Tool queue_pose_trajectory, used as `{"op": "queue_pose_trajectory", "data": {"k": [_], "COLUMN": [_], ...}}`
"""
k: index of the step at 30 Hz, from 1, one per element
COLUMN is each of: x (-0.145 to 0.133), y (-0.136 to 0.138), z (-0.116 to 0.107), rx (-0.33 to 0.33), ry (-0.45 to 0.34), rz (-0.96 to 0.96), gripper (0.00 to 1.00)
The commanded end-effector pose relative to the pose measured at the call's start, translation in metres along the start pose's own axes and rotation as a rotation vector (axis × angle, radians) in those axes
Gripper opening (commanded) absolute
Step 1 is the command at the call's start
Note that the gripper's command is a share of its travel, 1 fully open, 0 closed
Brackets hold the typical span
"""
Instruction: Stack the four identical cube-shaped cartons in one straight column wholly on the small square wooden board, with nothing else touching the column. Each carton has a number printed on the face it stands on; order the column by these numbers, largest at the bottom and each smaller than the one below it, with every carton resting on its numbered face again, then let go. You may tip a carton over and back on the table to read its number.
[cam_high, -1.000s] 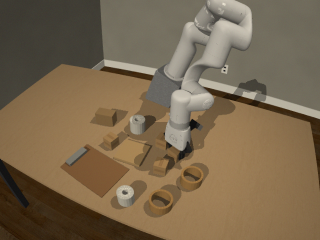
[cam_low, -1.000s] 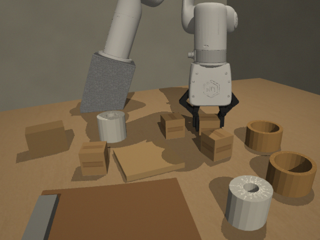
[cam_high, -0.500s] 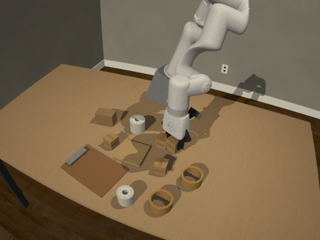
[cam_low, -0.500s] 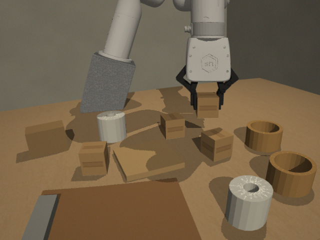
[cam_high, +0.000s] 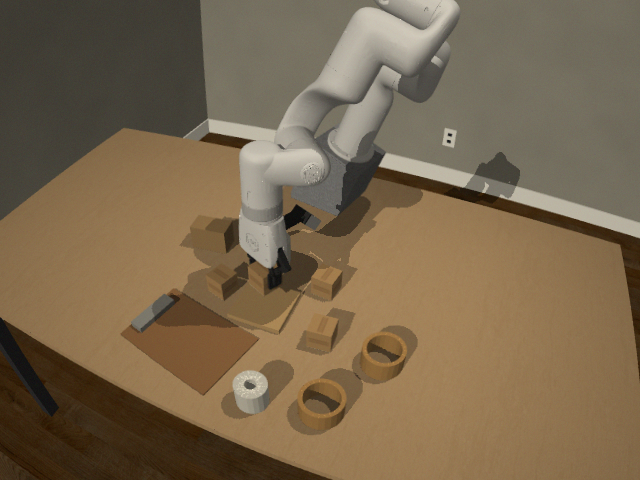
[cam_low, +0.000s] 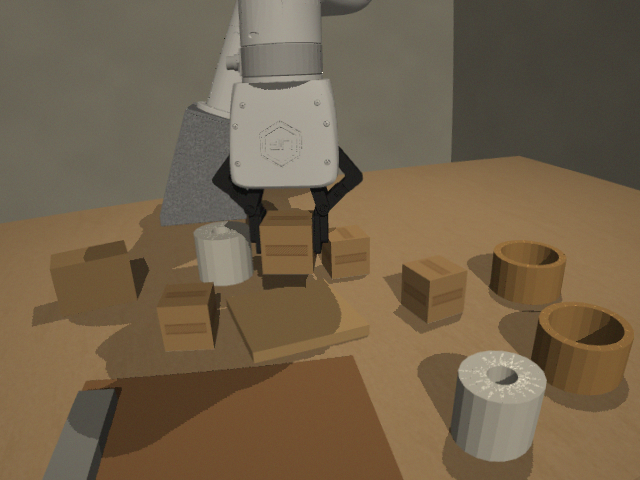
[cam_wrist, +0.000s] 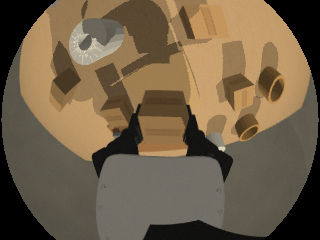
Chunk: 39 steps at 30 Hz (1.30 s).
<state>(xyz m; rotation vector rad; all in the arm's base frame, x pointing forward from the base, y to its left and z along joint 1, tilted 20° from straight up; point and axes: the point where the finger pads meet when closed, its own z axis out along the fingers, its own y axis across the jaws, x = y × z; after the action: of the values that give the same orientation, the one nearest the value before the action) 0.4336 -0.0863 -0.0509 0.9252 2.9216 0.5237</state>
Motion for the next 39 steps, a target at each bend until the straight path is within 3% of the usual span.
{"op": "queue_pose_trajectory", "data": {"k": [1, 32, 33, 39], "x": [-0.009, -0.009, -0.009, -0.009], "y": [0.0, 0.0, 0.0, 0.0], "z": [0.033, 0.048, 0.048, 0.048], "rx": [-0.008, -0.007, -0.007, -0.007], "ry": [0.006, 0.006, 0.006, 0.006], "rz": [-0.007, -0.006, -0.006, -0.006], "gripper": [0.0, 0.0, 1.0, 1.0]}}
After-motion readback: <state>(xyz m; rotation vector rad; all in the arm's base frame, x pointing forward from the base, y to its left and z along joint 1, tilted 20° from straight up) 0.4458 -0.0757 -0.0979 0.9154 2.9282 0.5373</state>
